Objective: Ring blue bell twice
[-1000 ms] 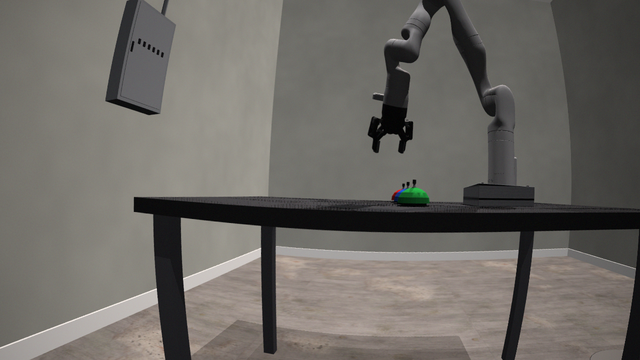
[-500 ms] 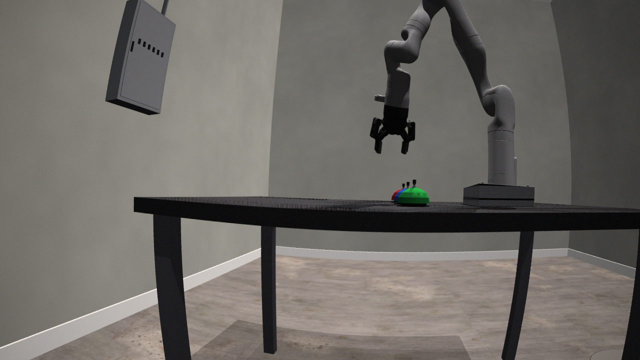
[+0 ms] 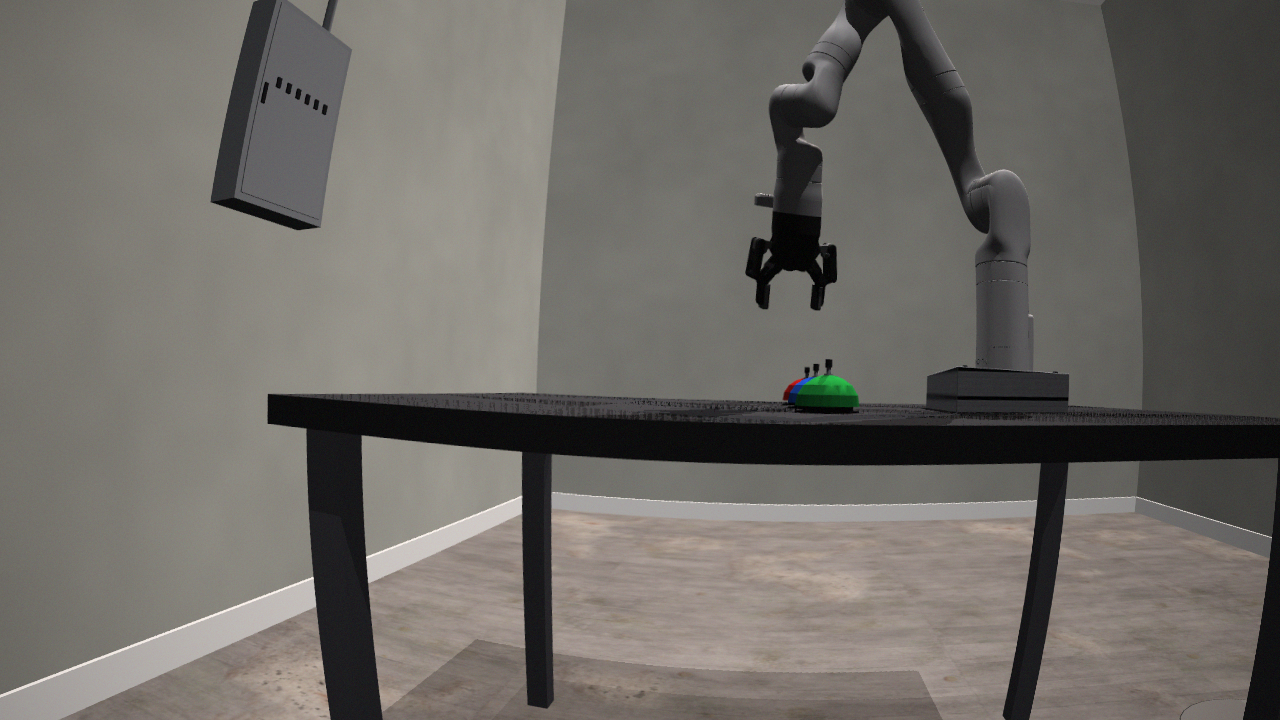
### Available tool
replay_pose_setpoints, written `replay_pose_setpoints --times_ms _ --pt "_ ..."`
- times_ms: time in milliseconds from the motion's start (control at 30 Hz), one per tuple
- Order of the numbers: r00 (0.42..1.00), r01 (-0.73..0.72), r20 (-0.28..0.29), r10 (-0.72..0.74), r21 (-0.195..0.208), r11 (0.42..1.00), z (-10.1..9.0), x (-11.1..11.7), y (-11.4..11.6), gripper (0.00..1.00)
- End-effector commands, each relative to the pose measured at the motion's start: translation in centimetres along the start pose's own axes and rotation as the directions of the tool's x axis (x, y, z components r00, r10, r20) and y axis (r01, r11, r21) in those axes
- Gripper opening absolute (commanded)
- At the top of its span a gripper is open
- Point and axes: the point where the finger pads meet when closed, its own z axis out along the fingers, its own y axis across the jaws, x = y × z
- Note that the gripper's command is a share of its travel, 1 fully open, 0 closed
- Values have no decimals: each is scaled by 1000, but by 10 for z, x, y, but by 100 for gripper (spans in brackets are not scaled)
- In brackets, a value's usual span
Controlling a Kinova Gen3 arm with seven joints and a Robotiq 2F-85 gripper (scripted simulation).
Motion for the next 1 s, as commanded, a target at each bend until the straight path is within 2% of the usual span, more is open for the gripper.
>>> replay_pose_setpoints --times_ms 0,33,67,367,400,600,633,933,967 --pt "1000 -7 0 7 1 1000 0 2 0 100" --pt "1000 -7 0 7 1 1000 0 2 0 100" --pt "999 -37 26 37 -4 999 0 0 5 100" --pt "999 -37 26 37 -4 999 0 0 5 100" --pt "996 -67 51 67 -9 998 1 -2 10 100" --pt "996 -67 51 67 -9 998 1 -2 10 100" --pt "993 -96 74 97 -14 995 1 -4 13 100" --pt "993 -96 74 97 -14 995 1 -4 13 100" --pt "987 -124 96 125 -19 992 1 -6 17 100"
